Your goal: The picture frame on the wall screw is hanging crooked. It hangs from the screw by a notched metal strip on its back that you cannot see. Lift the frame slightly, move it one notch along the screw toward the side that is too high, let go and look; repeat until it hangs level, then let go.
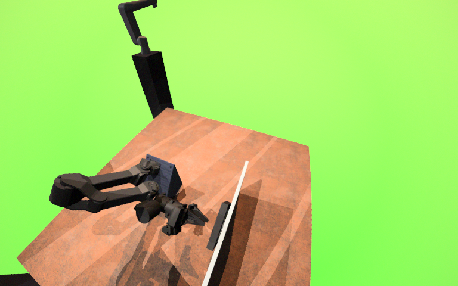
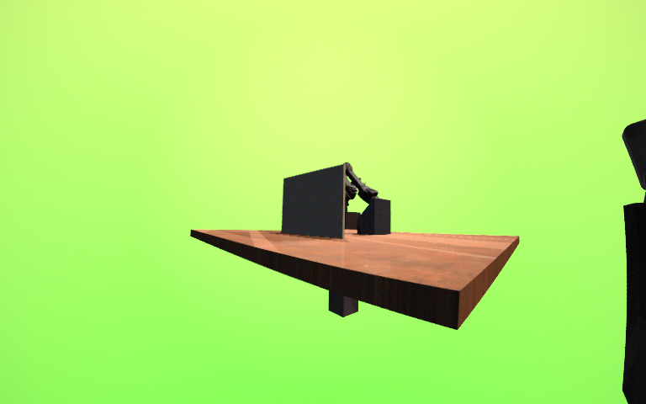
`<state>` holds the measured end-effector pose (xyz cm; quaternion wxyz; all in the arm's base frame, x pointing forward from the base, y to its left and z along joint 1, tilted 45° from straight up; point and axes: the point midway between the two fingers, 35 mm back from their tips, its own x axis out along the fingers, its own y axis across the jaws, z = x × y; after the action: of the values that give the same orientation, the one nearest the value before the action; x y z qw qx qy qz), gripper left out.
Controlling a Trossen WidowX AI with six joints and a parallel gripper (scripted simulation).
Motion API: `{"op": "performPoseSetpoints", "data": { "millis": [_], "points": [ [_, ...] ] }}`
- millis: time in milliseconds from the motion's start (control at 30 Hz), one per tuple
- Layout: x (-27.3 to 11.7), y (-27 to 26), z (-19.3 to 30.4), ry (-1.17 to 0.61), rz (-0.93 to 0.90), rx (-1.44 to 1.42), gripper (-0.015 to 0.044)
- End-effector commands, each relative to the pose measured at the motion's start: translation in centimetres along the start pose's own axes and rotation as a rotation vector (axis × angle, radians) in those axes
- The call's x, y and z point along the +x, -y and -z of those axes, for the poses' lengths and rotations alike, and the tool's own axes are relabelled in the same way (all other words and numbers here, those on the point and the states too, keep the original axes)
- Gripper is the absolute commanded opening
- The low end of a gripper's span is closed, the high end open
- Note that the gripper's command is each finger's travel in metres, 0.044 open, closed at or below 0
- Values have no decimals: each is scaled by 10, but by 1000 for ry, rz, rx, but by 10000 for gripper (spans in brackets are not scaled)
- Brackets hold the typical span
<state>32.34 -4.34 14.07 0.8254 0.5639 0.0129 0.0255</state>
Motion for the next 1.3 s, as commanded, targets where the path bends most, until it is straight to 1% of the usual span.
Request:
{"op": "performPoseSetpoints", "data": {
  "millis": [0, 367, 1100, 1267],
  "points": [
    [4, 8, 0, -1, -2, 1, 260],
    [7, 8, -1, -1, -2, 1, 260],
    [42, 7, -1, 0, -4, 1, 260],
    [44, 7, -1, 0, -4, 1, 260]
  ]
}}
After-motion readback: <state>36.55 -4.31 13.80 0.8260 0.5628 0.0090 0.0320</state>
